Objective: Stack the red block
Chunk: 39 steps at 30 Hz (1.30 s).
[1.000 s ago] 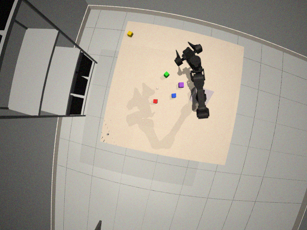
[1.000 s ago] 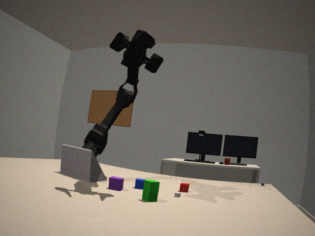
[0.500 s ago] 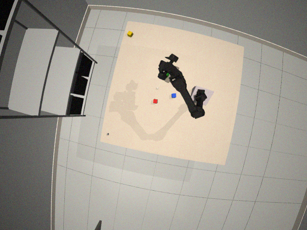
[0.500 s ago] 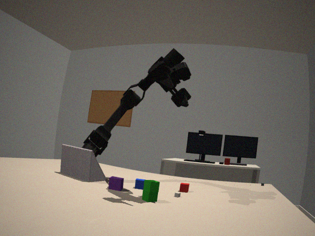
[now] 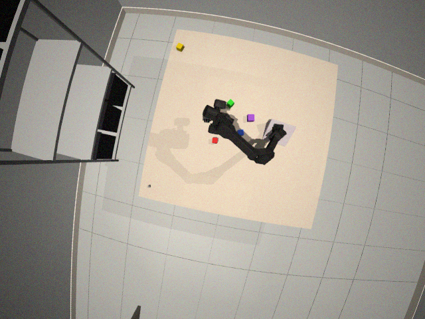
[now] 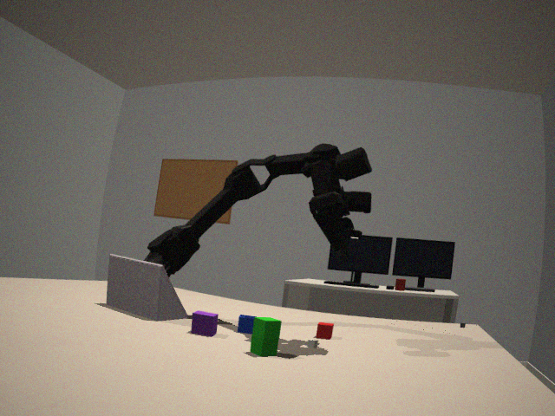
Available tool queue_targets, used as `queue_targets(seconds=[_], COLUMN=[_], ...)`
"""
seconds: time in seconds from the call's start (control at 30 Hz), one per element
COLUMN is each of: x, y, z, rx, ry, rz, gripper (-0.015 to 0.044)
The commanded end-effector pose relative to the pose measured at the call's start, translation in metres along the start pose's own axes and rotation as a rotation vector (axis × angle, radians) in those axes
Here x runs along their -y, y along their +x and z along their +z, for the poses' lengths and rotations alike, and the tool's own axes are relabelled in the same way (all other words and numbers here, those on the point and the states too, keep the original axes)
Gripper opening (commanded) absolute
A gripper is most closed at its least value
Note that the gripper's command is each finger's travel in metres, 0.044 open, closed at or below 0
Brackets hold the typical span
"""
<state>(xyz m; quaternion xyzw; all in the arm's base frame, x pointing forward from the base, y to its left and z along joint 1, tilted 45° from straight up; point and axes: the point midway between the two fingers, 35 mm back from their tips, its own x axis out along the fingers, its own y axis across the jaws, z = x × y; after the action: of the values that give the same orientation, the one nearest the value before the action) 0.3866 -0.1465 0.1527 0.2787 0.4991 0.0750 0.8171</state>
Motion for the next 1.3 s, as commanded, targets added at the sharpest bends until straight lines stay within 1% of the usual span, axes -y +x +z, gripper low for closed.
queue_targets(seconds=[0.0,0.27,0.33,0.53,0.63,0.83,1.27], x=[-0.039,-0.118,-0.128,-0.131,-0.134,-0.145,-0.148], y=[0.021,0.049,0.051,0.050,0.059,0.091,0.105], z=[-0.009,-0.040,-0.045,-0.046,-0.049,-0.061,-0.068], rx=[-0.104,-0.304,-0.331,-0.335,-0.335,-0.334,-0.334], ry=[-0.033,-0.087,-0.094,-0.094,-0.095,-0.094,-0.094], rz=[0.088,0.233,0.250,0.252,0.252,0.255,0.255], gripper=[0.0440,0.0440,0.0440,0.0440,0.0440,0.0440,0.0440])
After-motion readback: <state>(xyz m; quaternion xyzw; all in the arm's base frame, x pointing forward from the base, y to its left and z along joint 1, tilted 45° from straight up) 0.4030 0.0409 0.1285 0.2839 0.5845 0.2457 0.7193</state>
